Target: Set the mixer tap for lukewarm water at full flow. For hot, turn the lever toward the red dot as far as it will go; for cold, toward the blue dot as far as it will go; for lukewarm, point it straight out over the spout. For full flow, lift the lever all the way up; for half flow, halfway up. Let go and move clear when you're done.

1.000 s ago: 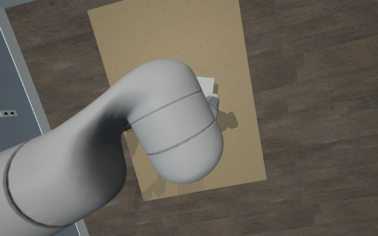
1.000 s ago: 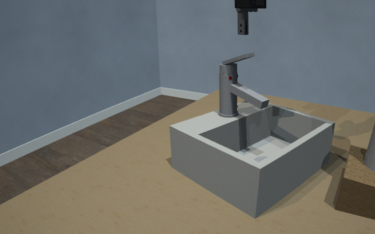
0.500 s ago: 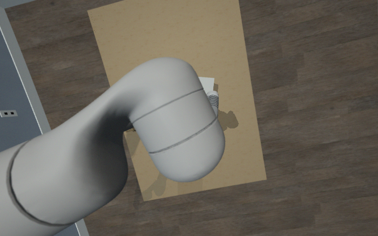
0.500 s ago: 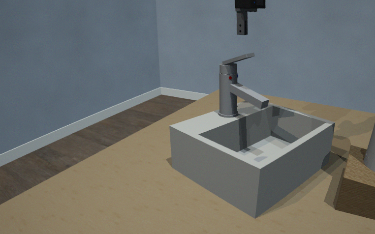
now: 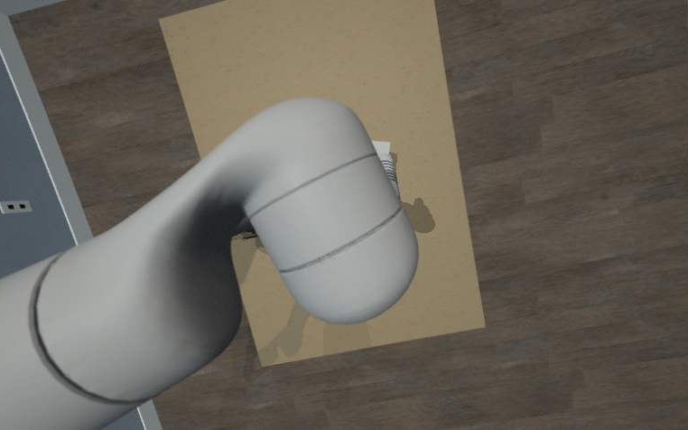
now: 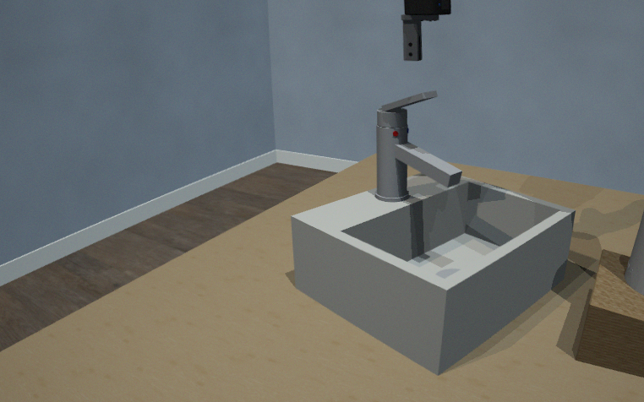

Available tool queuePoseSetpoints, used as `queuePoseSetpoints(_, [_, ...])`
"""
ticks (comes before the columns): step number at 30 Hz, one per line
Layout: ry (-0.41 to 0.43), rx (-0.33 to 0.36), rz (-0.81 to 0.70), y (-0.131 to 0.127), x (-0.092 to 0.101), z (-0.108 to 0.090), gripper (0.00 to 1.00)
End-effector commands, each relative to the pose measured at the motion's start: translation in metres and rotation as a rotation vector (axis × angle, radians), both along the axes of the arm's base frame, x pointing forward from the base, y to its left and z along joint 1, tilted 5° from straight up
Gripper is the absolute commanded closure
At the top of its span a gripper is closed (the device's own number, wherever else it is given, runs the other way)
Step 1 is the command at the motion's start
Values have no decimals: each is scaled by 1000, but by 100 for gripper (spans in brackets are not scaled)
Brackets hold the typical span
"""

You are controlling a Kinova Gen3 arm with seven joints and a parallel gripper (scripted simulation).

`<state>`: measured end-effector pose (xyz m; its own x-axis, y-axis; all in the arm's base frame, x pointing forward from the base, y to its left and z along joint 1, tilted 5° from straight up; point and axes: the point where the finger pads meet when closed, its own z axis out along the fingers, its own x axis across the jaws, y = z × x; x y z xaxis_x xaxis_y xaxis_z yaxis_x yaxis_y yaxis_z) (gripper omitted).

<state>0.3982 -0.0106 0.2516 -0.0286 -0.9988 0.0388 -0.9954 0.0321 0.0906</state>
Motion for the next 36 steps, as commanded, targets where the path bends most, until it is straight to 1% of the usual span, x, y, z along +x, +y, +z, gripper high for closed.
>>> queuePoseSetpoints(1, [2,4,36,0,1,0,100])
queuePoseSetpoints(14, [27,33,405,8,3,-2,100])
queuePoseSetpoints(16, [27,33,405,8,3,-2,100])
queuePoseSetpoints(31, [58,85,950,17,2,-2,100])
queuePoseSetpoints(33, [58,85,950,17,2,-2,100])
queuePoseSetpoints(36, [63,97,1068,19,1,-2,100])
